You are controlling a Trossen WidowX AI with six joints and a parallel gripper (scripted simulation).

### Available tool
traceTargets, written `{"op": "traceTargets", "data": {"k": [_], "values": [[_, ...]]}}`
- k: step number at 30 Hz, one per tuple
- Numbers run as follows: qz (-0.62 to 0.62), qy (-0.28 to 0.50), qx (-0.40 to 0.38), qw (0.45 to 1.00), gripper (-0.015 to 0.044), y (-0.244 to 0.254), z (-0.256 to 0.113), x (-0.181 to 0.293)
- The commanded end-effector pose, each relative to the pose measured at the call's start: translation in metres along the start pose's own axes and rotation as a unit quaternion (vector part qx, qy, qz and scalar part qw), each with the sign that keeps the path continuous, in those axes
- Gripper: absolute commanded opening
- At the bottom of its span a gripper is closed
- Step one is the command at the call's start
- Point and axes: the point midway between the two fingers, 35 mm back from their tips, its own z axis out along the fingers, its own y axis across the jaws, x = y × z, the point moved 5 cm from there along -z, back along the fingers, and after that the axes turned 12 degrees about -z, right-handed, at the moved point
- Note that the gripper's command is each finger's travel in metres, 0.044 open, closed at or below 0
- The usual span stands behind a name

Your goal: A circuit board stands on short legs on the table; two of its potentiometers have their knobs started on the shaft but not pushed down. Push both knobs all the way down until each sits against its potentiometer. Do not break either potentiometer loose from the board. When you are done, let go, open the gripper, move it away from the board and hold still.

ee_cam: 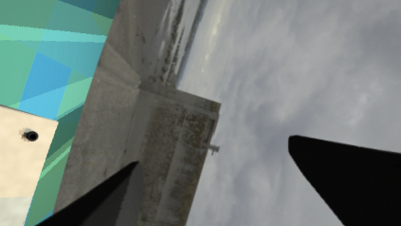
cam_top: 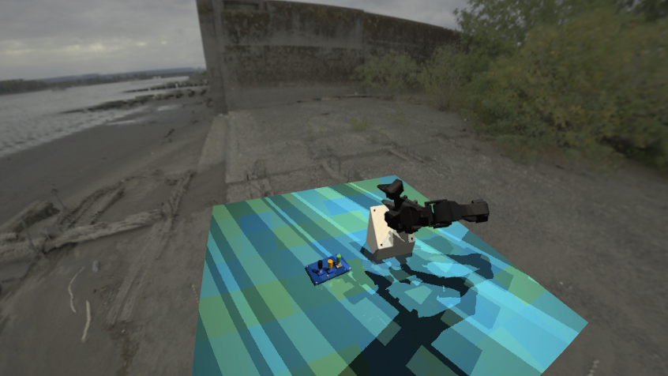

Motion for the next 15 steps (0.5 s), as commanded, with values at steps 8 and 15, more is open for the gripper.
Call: {"op": "traceTargets", "data": {"k": [8,15], "values": [[-0.017,-0.044,-0.081,0.996,0.019,-0.006,0.007,-0.024],[-0.02,-0.098,-0.174,0.98,0.0006,-0.012,0.016,-0.053]]}}
